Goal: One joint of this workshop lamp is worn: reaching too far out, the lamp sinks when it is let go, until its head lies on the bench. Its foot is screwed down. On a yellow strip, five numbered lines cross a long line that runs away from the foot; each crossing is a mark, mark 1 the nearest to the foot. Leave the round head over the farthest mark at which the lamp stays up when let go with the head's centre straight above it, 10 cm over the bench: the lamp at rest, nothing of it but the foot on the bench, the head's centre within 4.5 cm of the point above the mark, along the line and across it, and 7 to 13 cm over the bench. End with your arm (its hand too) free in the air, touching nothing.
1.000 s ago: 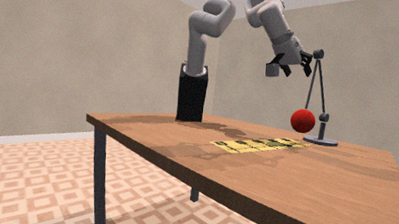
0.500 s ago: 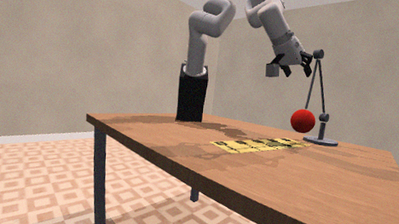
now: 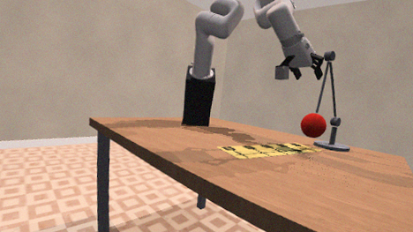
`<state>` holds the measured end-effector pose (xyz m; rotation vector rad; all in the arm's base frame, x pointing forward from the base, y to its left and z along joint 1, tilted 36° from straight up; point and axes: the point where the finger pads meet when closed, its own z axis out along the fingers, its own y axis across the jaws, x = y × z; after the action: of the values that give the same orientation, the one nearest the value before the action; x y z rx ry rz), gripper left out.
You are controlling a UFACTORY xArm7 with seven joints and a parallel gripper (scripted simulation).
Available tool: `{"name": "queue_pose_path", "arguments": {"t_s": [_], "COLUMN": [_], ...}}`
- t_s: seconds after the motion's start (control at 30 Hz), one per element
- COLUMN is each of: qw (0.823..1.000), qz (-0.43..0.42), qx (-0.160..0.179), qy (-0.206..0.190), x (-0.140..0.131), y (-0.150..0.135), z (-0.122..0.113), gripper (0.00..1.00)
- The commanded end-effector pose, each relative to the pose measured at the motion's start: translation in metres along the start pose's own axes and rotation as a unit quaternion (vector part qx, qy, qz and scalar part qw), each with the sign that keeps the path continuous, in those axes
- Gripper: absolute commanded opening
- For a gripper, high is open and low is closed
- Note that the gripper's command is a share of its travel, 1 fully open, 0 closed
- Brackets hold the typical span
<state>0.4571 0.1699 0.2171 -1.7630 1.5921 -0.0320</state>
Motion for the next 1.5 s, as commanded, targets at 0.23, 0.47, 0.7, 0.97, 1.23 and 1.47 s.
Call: {"name": "queue_pose_path", "arguments": {"t_s": [0.23, 0.47, 0.7, 0.97, 1.23, 1.47], "qw": [1.0, 1.0, 1.0, 1.0, 1.0, 1.0], "qz": [-0.001, -0.001, -0.001, -0.001, -0.001, 0.0], "qx": [0.001, 0.001, 0.001, 0.001, 0.001, 0.001], "qy": [-0.001, -0.001, -0.001, -0.002, -0.003, -0.003], "x": [-0.001, -0.001, -0.001, -0.002, -0.002, -0.003], "y": [-0.001, -0.001, -0.001, -0.001, 0.0, 0.001], "z": [0.0, 0.003, 0.023, 0.043, 0.059, 0.076], "gripper": [1.0, 1.0, 1.0, 1.0, 1.0, 1.0]}}
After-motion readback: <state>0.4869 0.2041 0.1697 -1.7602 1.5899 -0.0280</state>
